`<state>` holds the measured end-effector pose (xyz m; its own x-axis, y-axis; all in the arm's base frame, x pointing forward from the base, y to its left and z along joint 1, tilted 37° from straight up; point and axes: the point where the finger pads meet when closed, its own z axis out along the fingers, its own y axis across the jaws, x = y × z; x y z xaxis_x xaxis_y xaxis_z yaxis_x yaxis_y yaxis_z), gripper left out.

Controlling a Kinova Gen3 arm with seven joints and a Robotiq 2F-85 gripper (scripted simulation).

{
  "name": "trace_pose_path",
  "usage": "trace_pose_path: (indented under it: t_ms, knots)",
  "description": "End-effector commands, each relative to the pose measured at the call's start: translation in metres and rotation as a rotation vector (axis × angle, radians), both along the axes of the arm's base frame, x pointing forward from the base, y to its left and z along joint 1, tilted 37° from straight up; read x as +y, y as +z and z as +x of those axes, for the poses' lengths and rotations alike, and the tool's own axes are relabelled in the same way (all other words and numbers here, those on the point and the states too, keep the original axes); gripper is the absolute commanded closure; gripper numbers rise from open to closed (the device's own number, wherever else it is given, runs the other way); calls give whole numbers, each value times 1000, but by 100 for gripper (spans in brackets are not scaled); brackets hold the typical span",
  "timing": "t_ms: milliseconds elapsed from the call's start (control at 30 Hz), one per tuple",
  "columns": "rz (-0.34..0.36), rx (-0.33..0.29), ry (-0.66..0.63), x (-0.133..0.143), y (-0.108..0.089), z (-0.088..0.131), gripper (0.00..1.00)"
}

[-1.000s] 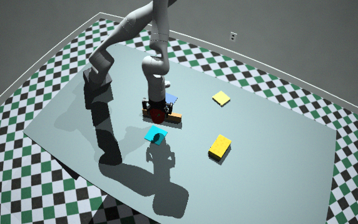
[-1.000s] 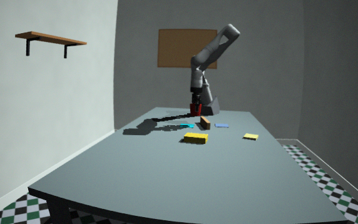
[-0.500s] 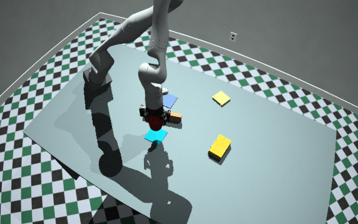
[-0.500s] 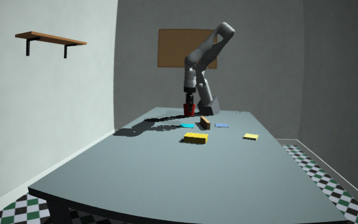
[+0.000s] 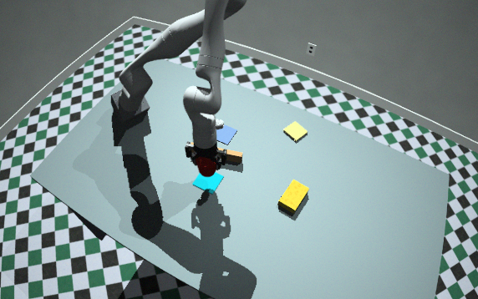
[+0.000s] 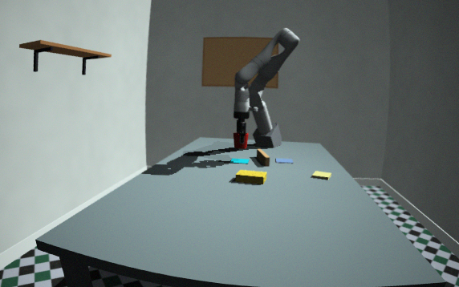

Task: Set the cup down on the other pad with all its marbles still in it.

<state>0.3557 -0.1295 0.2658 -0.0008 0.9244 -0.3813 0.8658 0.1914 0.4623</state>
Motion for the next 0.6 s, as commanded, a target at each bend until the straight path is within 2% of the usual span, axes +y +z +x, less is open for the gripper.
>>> trace_pose_path:
  t_ms: [0,567]
  knots:
    - [0,-1,0,0,0,0,18]
    - [0,-1,0,-4,-8,5,18]
